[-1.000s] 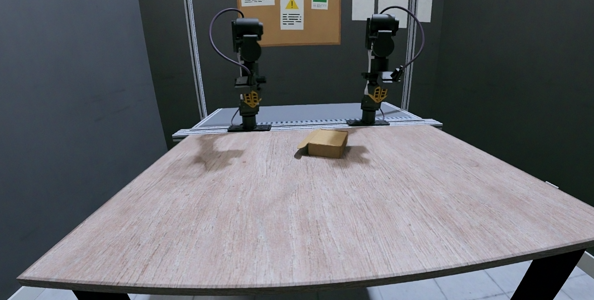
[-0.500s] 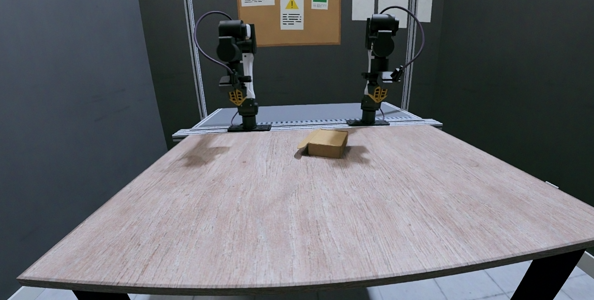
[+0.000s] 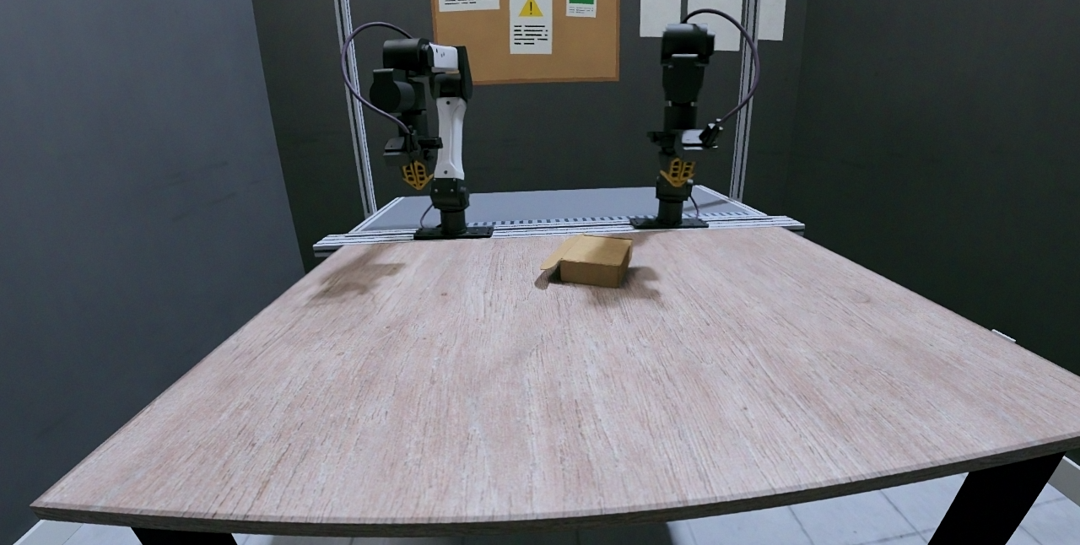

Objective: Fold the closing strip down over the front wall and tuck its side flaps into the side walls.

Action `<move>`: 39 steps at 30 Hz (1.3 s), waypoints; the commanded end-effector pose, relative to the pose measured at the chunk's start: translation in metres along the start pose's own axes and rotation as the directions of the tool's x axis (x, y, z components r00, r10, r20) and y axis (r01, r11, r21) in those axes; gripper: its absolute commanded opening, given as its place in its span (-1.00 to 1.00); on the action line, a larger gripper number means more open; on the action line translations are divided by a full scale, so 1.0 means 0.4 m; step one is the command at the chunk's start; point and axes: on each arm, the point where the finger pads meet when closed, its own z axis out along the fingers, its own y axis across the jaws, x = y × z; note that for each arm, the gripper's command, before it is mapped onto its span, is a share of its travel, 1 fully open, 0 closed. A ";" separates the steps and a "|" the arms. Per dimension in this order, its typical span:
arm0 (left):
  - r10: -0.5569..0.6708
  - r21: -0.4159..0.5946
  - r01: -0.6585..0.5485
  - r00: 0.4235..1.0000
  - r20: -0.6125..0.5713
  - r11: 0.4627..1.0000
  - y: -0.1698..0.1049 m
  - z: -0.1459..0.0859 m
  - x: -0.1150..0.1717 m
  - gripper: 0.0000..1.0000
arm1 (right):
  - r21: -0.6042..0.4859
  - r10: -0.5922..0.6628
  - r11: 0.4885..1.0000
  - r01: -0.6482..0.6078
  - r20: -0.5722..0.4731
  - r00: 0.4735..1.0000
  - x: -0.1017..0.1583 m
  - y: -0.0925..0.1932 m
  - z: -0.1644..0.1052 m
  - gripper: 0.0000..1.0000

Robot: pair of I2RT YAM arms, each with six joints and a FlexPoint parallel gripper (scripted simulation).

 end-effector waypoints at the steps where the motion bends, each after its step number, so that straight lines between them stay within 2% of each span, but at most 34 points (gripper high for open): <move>1: 0.006 0.001 -0.006 0.999 0.035 1.000 -0.023 0.003 -0.005 -1.00 | -0.001 -0.019 1.000 0.019 0.008 1.000 0.001 0.000 -0.006 -1.00; 3: 0.062 0.014 -0.064 0.993 0.101 0.998 -0.022 -0.009 -0.003 -1.00 | -0.001 -0.019 1.000 0.019 0.008 1.000 0.001 0.000 -0.006 -1.00; 5: 0.062 0.014 -0.064 0.993 0.101 0.998 -0.022 -0.009 -0.003 -1.00 | -0.001 -0.019 1.000 0.019 0.008 1.000 0.001 0.000 -0.006 -1.00; 10: 0.167 0.015 -0.175 0.961 0.218 0.984 -0.023 -0.008 -0.003 -1.00 | -0.001 -0.019 1.000 0.019 0.008 1.000 0.001 0.000 -0.006 -1.00; 20: 0.268 0.021 -0.299 0.883 0.386 0.954 -0.017 -0.004 -0.006 -1.00 | -0.001 -0.019 1.000 0.019 0.008 1.000 0.001 0.000 -0.006 -1.00; 22: 0.268 0.021 -0.299 0.883 0.386 0.954 -0.017 -0.004 -0.006 -1.00 | -0.001 -0.019 1.000 0.019 0.008 1.000 0.001 0.000 -0.006 -1.00; 29: 0.337 0.004 -0.395 0.788 0.516 0.919 -0.019 -0.003 -0.005 -1.00 | -0.001 -0.019 1.000 0.019 0.008 1.000 0.001 0.000 -0.006 -1.00; 33: 0.337 0.004 -0.395 0.788 0.516 0.919 -0.019 -0.003 -0.005 -1.00 | -0.001 -0.019 1.000 0.019 0.008 1.000 0.001 0.000 -0.006 -1.00; 35: 0.344 0.005 -0.397 0.803 0.487 0.918 -0.029 0.034 -0.028 -1.00 | -0.001 -0.019 1.000 0.019 0.008 1.000 0.001 0.000 -0.006 -1.00; 39: 0.342 0.005 -0.397 0.797 0.498 0.918 -0.038 0.036 -0.052 -1.00 | -0.001 -0.019 1.000 0.019 0.008 1.000 0.001 0.000 -0.006 -1.00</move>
